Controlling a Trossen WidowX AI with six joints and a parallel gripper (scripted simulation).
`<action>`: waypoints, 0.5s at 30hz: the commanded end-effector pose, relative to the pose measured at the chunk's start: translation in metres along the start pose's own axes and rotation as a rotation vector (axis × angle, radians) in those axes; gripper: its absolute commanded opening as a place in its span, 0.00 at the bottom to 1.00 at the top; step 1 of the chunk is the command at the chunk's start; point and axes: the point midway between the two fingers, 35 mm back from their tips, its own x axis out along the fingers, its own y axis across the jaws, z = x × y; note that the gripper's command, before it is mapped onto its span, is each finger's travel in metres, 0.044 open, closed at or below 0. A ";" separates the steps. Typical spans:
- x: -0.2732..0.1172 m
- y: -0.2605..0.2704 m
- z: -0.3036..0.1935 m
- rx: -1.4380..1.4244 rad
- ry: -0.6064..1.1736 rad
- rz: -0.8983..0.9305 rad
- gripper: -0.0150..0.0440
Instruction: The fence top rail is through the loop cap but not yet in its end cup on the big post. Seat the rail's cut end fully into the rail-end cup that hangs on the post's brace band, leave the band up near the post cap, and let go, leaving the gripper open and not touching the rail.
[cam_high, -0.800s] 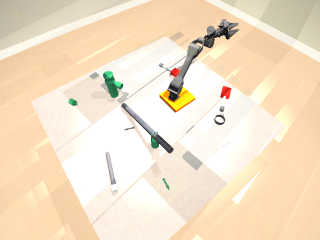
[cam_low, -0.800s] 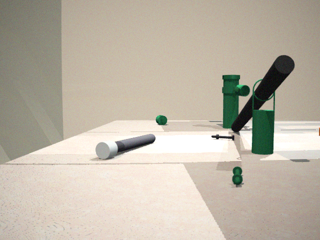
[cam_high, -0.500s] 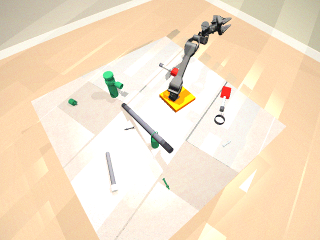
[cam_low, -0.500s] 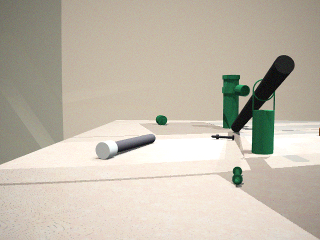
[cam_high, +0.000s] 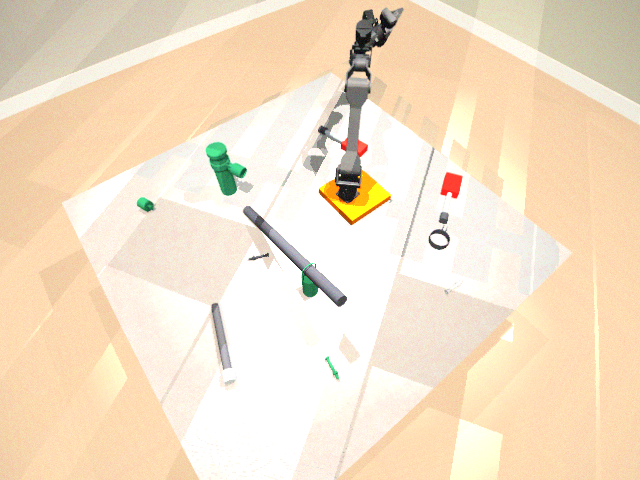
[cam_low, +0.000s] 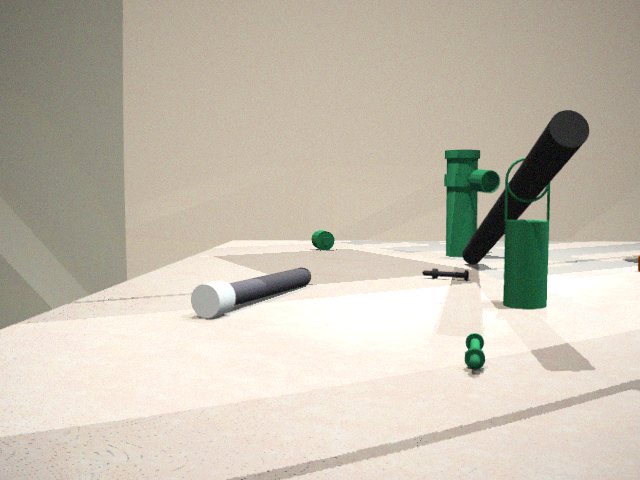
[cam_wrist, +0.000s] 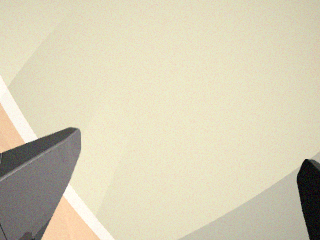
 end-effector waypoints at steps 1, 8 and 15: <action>-0.045 0.015 0.057 0.063 -0.117 0.135 1.00; -0.134 0.027 0.140 0.155 -0.299 0.356 1.00; -0.237 0.021 0.203 0.233 -0.469 0.579 1.00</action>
